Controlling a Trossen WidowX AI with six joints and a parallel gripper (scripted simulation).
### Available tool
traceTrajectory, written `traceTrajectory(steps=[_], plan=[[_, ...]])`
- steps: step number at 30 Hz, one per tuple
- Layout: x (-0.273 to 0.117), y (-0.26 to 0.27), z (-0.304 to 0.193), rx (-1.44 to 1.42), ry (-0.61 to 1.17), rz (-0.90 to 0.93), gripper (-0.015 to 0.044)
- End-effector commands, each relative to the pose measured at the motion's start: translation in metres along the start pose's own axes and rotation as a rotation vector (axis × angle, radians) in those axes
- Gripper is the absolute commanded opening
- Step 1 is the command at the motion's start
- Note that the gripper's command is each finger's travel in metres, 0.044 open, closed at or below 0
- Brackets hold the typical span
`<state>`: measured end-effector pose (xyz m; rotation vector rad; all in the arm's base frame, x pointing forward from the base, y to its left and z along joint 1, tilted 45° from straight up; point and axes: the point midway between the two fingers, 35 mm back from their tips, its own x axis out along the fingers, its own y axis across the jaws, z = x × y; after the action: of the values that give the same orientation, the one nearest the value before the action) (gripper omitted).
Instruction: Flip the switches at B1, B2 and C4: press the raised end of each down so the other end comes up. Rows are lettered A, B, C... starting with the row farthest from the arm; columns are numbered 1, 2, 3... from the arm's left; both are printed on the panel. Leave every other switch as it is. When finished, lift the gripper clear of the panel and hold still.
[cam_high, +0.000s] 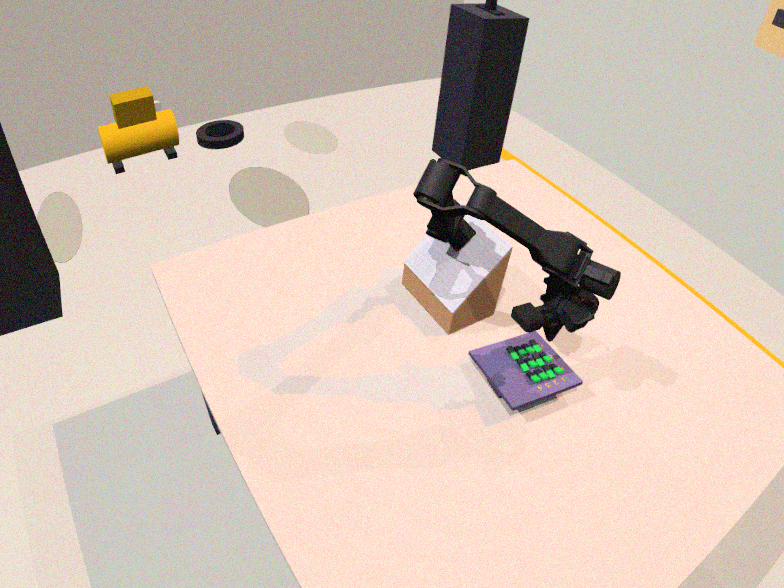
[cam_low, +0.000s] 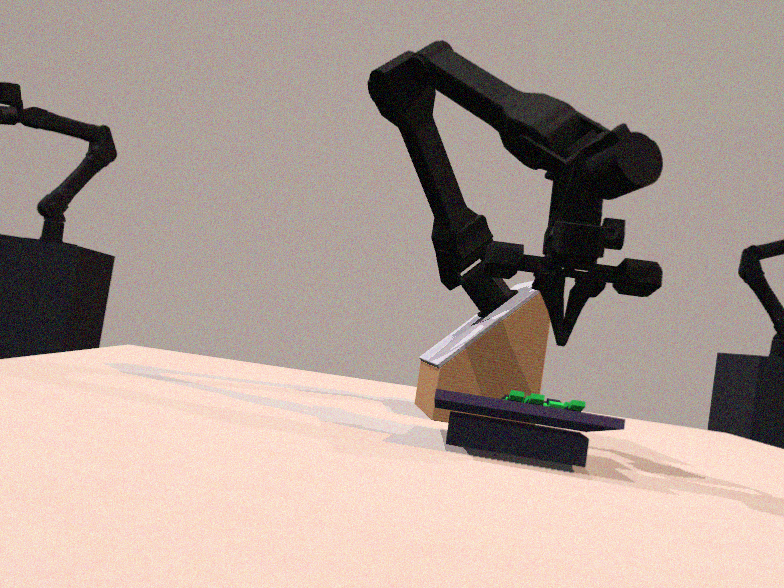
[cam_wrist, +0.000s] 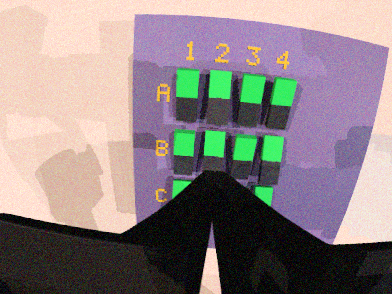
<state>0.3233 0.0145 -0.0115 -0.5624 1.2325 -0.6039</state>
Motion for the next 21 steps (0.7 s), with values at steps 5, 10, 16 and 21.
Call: traceTrajectory(steps=[5,10,16,21], plan=[[-0.003,-0.03,-0.041,0.001,0.017,-0.01,0.0],[-0.002,-0.043,-0.063,0.001,0.018,-0.011,0.0],[0.031,-0.044,-0.064,0.0,-0.007,-0.012,0.0],[0.033,-0.044,-0.064,0.0,-0.008,-0.012,0.0]])
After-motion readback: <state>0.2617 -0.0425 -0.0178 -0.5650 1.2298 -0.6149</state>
